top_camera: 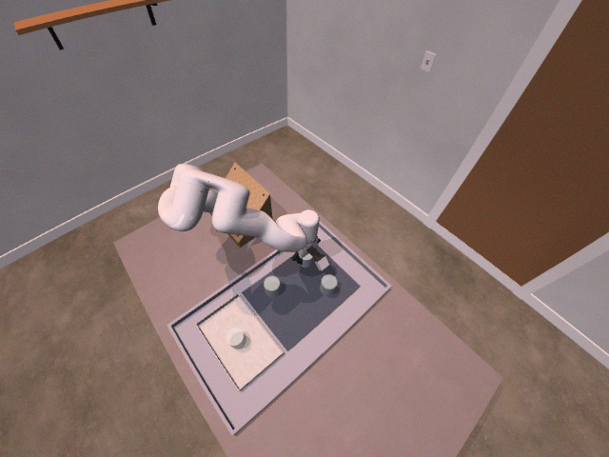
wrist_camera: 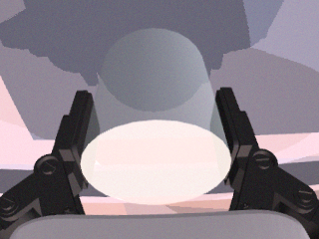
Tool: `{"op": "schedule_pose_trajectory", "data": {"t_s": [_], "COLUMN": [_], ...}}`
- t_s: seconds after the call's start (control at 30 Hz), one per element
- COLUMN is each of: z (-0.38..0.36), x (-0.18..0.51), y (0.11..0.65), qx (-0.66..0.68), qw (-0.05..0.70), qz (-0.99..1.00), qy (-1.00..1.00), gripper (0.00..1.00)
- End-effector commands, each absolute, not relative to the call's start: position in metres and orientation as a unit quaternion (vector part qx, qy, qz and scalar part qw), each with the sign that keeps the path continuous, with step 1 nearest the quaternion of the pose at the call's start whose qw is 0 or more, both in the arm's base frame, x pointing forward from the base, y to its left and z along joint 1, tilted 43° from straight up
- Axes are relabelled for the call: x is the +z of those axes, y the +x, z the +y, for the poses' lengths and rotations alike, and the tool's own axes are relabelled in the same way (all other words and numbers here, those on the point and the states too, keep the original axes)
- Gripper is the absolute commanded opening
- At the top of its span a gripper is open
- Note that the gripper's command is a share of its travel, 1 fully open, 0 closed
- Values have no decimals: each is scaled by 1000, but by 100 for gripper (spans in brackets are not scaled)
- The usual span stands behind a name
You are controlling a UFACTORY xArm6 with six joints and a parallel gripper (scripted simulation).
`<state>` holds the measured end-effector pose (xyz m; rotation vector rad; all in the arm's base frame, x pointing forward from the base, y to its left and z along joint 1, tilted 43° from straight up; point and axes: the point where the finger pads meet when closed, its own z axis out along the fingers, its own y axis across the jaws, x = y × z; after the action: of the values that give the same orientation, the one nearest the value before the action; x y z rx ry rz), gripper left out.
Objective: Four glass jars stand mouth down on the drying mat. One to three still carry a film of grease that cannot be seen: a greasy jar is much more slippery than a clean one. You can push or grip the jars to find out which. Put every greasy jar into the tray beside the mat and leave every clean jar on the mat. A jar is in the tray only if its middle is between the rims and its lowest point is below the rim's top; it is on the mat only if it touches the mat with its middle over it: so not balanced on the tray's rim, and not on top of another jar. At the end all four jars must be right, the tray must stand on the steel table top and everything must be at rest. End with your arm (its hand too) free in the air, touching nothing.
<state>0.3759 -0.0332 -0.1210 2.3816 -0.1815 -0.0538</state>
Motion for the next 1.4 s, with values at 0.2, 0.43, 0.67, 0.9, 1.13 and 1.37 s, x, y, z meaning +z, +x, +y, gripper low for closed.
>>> {"op": "schedule_pose_trajectory", "data": {"t_s": [0.2, 0.43, 0.67, 0.9, 1.13, 1.37], "z": [-32, -32, -32, -32, -25, -12], "x": [-120, -120, -120, -120, -113, -99], "y": [377, 377, 377, 377, 378, 380], "qx": [-19, -19, -19, -19, -19, -19], "qw": [367, 367, 367, 367, 367, 367], "qz": [-71, -71, -71, -71, -71, -71], "qy": [927, 927, 927, 927, 927, 927], "gripper": [67, 67, 0, 0, 0, 0]}}
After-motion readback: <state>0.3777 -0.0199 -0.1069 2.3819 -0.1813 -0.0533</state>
